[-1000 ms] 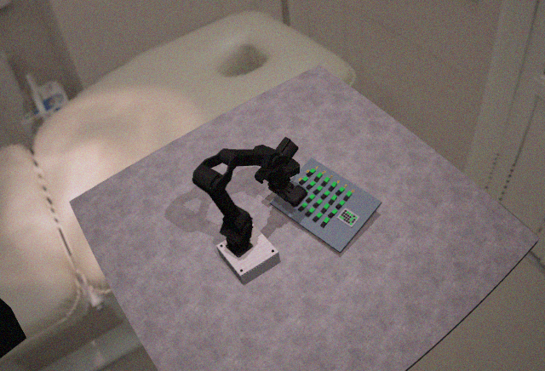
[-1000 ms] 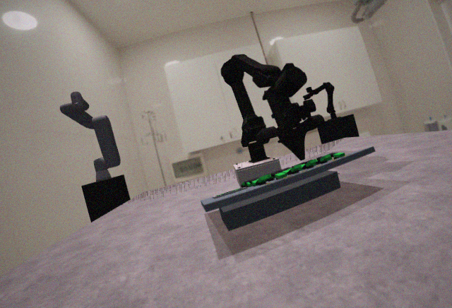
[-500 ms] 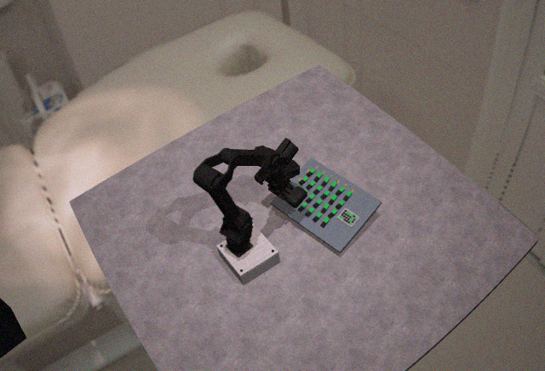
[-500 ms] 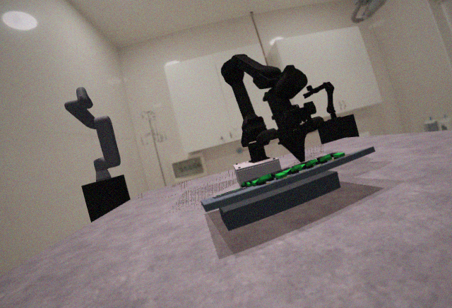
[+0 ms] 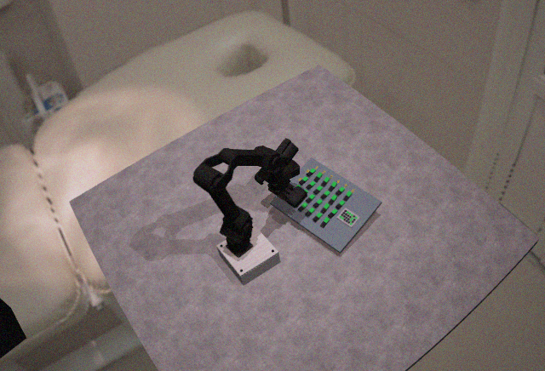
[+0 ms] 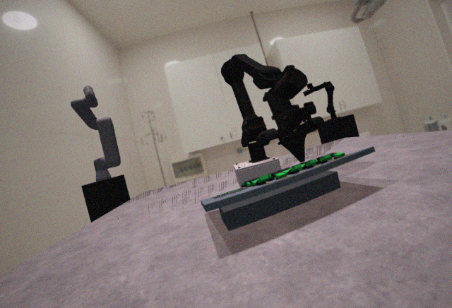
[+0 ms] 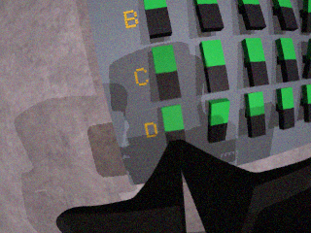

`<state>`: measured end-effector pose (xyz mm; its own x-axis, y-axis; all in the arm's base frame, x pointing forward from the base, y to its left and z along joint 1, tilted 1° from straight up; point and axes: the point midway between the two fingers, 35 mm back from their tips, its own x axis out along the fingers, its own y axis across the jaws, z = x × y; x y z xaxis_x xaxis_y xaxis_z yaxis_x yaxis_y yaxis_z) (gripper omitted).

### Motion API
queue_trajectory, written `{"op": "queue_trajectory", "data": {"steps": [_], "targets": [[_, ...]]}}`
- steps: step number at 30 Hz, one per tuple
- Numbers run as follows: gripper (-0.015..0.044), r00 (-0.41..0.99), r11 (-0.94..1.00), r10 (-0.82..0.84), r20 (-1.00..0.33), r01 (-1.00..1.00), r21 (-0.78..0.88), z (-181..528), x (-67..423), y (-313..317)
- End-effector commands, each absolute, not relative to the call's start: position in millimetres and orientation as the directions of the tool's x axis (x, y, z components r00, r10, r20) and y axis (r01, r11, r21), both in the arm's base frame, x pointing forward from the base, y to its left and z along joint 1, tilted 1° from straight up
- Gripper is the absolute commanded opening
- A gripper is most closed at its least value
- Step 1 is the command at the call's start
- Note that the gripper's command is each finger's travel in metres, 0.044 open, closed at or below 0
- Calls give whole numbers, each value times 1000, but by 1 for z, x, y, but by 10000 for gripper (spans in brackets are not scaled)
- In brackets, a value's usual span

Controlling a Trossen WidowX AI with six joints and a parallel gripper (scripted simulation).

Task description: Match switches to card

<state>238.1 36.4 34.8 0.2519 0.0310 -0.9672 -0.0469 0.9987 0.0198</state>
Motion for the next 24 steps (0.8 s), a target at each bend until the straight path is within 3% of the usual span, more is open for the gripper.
{"op": "queue_trajectory", "data": {"steps": [1,24], "targets": [[0,252,999,26,-967,-42,16,34,238,36],[0,252,999,26,-967,-42,16,31,239,36]]}}
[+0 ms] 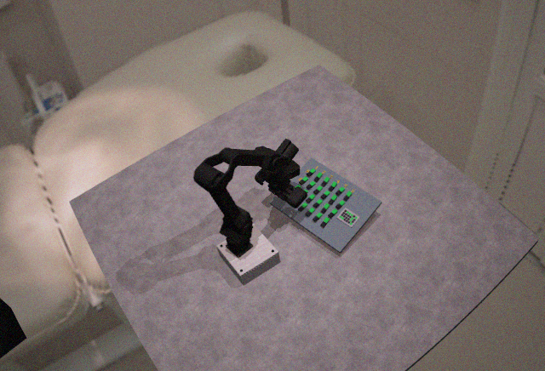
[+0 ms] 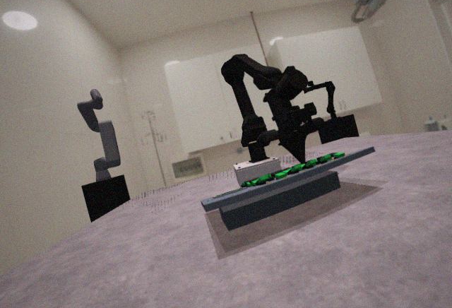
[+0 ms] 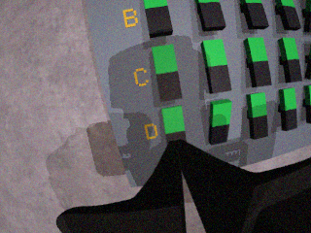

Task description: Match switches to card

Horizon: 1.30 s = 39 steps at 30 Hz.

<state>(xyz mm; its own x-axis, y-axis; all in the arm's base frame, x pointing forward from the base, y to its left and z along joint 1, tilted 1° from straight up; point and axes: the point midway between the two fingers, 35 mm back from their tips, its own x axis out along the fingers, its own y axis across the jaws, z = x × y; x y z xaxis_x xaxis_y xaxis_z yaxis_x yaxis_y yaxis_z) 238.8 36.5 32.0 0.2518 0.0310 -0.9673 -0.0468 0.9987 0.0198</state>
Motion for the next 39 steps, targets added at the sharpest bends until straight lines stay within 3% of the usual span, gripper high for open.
{"op": "queue_trajectory", "data": {"steps": [1,20,26,30,39], "targets": [[0,252,999,26,-967,-42,16,31,239,36],[0,252,999,26,-967,-42,16,28,239,36],[0,228,999,25,-973,-42,16,90,227,34],[0,226,999,25,-974,-42,16,92,226,34],[0,232,999,17,-973,-42,7,114,294,-44]]}}
